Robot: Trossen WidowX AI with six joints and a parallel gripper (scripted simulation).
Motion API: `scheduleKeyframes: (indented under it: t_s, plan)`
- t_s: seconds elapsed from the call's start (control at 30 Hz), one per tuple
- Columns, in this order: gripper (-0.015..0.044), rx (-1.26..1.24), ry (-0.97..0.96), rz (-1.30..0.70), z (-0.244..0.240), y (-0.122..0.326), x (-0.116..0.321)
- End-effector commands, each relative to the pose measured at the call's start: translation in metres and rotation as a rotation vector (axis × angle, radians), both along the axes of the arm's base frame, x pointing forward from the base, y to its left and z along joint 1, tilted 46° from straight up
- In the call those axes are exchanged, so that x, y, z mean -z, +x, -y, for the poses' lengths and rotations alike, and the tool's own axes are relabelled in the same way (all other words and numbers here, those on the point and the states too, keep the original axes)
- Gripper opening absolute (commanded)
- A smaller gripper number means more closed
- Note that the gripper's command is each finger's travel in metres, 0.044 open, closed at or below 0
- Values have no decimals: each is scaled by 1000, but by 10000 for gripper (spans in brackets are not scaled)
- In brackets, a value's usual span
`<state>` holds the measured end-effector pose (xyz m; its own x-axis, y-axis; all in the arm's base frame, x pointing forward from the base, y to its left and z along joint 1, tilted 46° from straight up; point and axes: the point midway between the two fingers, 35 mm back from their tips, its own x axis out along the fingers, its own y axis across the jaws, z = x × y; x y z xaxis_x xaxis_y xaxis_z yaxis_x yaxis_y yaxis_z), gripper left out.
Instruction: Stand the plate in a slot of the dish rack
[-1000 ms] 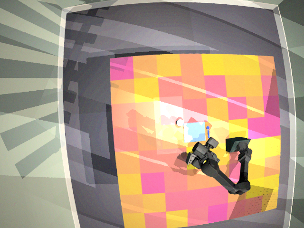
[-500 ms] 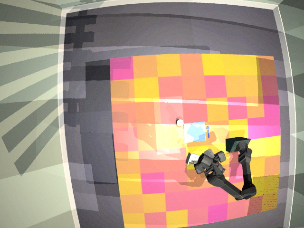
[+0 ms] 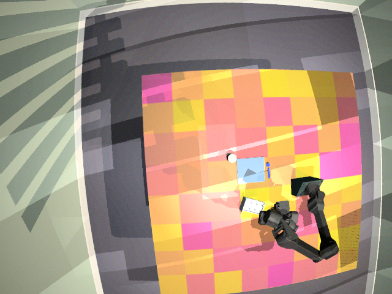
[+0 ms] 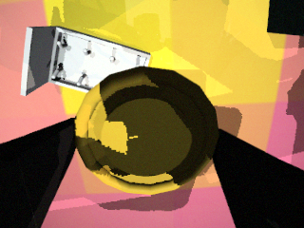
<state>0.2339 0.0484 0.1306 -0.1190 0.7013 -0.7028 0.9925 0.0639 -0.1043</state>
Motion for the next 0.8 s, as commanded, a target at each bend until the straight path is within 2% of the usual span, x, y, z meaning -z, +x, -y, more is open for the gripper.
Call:
scheduleKeyframes:
  t_s: [0.0, 0.3, 0.77]
  plan:
    - [0, 92, -10, -91, -7, -13, -6]
    - [0, 139, -33, -149, -12, -22, -6]
    - [0, -84, -324, -48, -21, -34, 44]
